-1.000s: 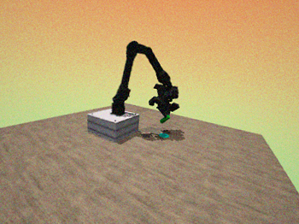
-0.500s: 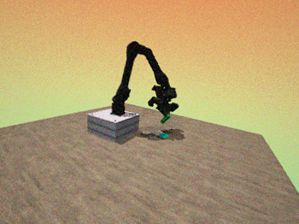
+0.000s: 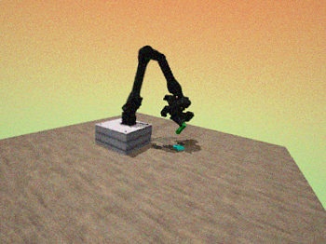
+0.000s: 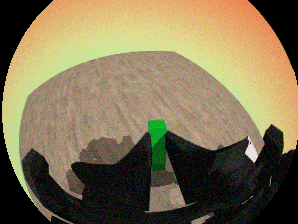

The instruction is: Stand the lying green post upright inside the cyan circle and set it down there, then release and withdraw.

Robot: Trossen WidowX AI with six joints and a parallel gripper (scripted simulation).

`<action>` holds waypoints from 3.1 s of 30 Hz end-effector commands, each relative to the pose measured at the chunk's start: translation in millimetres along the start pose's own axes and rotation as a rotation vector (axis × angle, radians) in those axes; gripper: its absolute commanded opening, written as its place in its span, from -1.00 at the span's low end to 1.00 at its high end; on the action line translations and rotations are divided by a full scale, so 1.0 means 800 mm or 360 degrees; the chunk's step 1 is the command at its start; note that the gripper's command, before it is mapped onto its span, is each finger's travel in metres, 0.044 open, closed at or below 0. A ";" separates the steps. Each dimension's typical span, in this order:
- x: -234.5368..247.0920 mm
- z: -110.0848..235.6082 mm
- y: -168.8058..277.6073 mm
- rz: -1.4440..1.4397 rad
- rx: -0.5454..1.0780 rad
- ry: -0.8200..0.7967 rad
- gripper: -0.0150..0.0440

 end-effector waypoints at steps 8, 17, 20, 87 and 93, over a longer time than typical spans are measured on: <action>-0.004 0.002 0.004 -0.0011 -0.0121 -0.0020 -0.42; -0.004 0.006 0.004 -0.0035 -0.0221 -0.0055 -0.42; -0.004 0.008 0.004 -0.0044 -0.0254 -0.0068 -0.42; -0.006 0.045 0.004 -0.0219 -0.0808 -0.0391 -0.42; -0.003 0.041 0.011 -0.0216 -0.0811 -0.0392 -0.42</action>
Point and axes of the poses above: the point midway between the two fingers, 35 mm back from their tips, its own z axis back along the fingers, its own x axis across the jaws, y = z × x, the point moved 1 cm from there along z, back along the fingers, and after that the axes turned 3 degrees about -z, right-handed, at the moved point
